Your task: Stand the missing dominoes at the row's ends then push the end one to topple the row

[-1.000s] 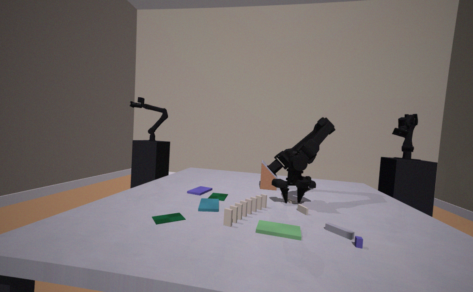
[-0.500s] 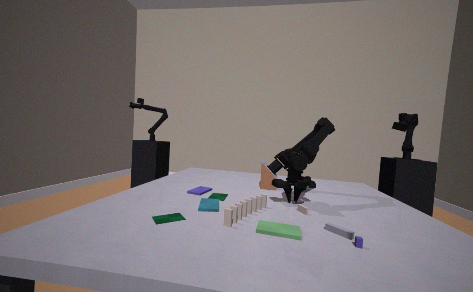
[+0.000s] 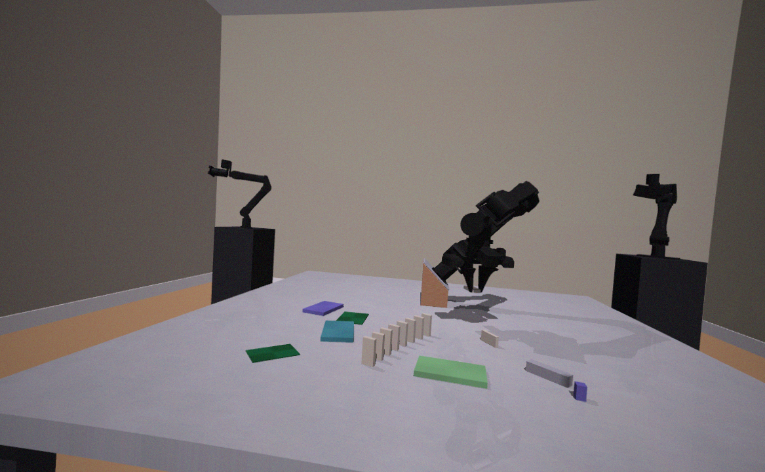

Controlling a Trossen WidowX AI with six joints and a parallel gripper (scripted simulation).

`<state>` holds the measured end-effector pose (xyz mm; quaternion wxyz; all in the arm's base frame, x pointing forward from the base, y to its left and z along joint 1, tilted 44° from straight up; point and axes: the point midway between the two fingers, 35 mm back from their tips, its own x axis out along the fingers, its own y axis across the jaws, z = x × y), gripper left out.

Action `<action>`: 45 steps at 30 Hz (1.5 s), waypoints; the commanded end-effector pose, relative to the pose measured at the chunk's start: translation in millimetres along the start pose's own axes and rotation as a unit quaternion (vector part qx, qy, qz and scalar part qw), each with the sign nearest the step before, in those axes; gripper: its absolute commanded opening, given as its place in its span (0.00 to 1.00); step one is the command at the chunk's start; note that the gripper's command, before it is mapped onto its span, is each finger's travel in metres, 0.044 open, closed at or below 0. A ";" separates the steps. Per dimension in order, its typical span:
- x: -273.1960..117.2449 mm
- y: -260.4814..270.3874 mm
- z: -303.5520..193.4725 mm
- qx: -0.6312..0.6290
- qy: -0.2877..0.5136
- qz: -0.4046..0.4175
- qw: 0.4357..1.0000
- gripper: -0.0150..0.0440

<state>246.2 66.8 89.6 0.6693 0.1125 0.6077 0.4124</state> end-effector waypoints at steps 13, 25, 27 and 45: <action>-61.8 25.9 5.0 0.023 -0.007 -0.007 1.000 0.44; -61.7 120.9 23.9 0.200 -0.009 -0.001 0.980 0.44; -61.7 120.9 23.9 0.200 -0.009 -0.001 0.980 0.44; -31.0 102.2 15.8 0.138 -0.014 -0.124 0.982 0.44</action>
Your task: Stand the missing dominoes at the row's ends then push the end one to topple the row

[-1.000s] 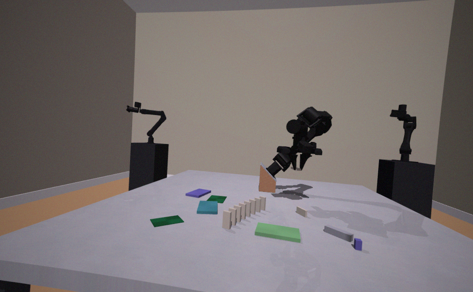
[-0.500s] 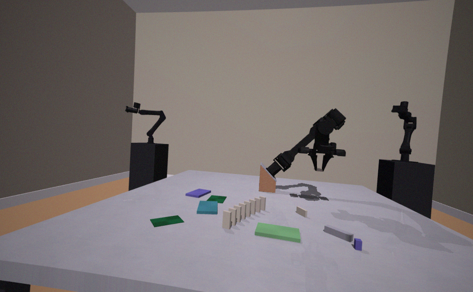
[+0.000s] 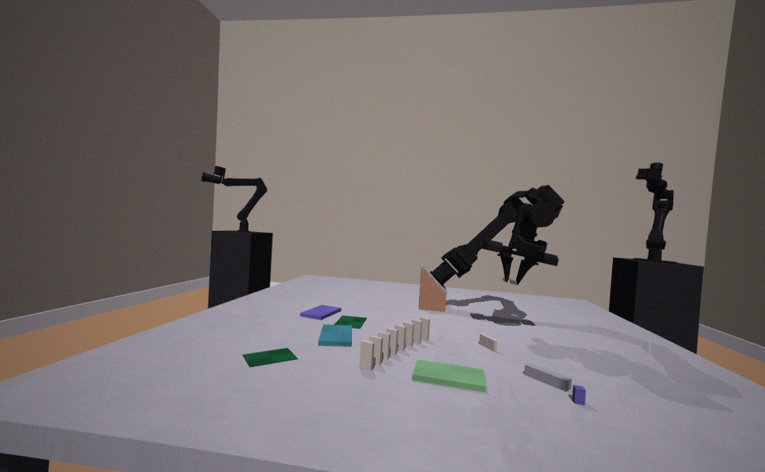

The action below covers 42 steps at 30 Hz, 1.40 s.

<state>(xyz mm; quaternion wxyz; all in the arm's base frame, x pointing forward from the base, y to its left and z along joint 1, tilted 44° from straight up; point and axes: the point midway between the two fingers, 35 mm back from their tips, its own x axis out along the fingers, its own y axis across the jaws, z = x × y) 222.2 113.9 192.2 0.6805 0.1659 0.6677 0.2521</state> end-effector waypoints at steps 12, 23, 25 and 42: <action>34.2 -12.6 6.1 -0.074 -0.097 -0.143 0.982 0.44; 45.6 -9.1 16.9 -0.107 -0.206 -0.202 0.951 0.44; 46.6 -7.3 18.6 -0.111 -0.229 -0.208 0.945 0.44; 43.0 15.4 21.8 -0.104 -0.426 -0.200 0.876 0.44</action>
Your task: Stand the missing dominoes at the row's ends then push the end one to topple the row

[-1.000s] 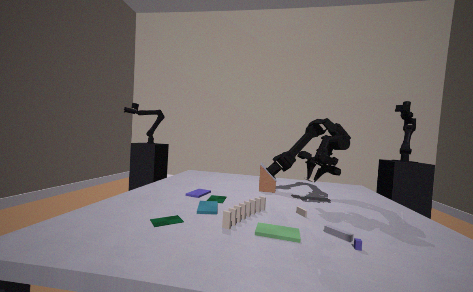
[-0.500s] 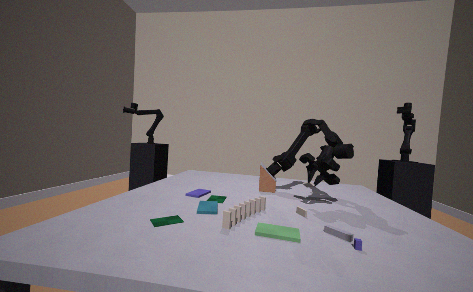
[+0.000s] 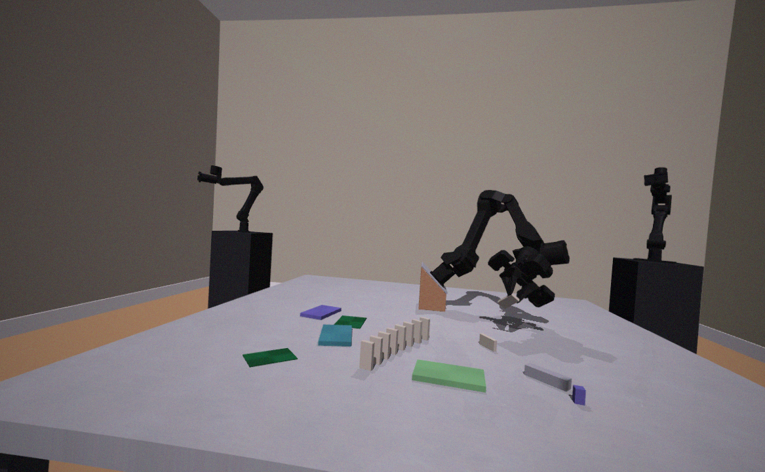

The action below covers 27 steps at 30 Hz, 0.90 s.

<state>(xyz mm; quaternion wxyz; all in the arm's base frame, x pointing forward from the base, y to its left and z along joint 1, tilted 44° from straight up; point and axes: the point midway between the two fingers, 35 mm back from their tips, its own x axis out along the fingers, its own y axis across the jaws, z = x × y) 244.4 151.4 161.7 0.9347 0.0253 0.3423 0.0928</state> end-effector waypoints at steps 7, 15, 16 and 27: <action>-16.1 8.2 5.0 0.064 -0.124 0.003 0.990 0.44; -32.4 10.1 5.1 0.132 -0.205 0.017 0.970 0.44; -34.6 9.9 4.8 0.141 -0.214 0.019 0.966 0.44; -58.9 1.5 -4.2 0.260 -0.297 0.048 0.917 0.44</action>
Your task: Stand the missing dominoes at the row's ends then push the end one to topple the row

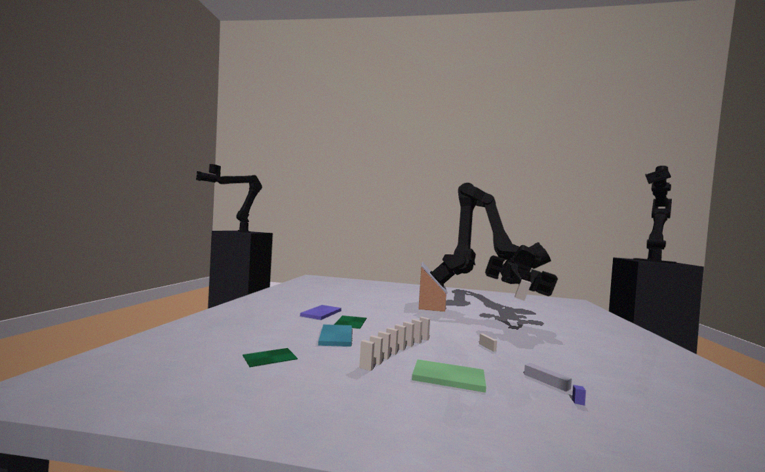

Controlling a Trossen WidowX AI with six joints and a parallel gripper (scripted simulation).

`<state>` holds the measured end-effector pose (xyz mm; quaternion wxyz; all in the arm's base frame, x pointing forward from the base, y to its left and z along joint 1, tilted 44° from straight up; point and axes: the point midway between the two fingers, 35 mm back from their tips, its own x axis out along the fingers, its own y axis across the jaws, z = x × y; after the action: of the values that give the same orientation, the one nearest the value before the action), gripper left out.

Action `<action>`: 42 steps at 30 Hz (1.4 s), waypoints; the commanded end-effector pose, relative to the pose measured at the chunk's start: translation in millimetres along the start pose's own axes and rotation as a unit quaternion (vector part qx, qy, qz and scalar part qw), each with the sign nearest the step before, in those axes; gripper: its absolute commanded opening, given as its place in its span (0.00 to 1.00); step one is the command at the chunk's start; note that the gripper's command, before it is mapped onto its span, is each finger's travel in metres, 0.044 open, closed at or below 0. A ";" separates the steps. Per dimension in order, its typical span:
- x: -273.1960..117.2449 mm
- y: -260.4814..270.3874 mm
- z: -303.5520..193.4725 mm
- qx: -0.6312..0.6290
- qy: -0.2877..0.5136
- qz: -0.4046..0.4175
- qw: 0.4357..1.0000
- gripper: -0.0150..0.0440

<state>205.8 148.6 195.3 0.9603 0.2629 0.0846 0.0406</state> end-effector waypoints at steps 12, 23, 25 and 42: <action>-22.1 -14.6 5.1 0.120 -0.061 0.008 0.991 0.44; -22.1 -14.6 5.1 0.120 -0.061 0.008 0.991 0.44; -22.1 -14.6 5.1 0.120 -0.061 0.008 0.991 0.44; -17.2 -3.9 -10.5 0.119 -0.060 0.007 0.991 0.44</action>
<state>186.8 142.4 190.9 0.9245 0.3795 0.0276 0.0224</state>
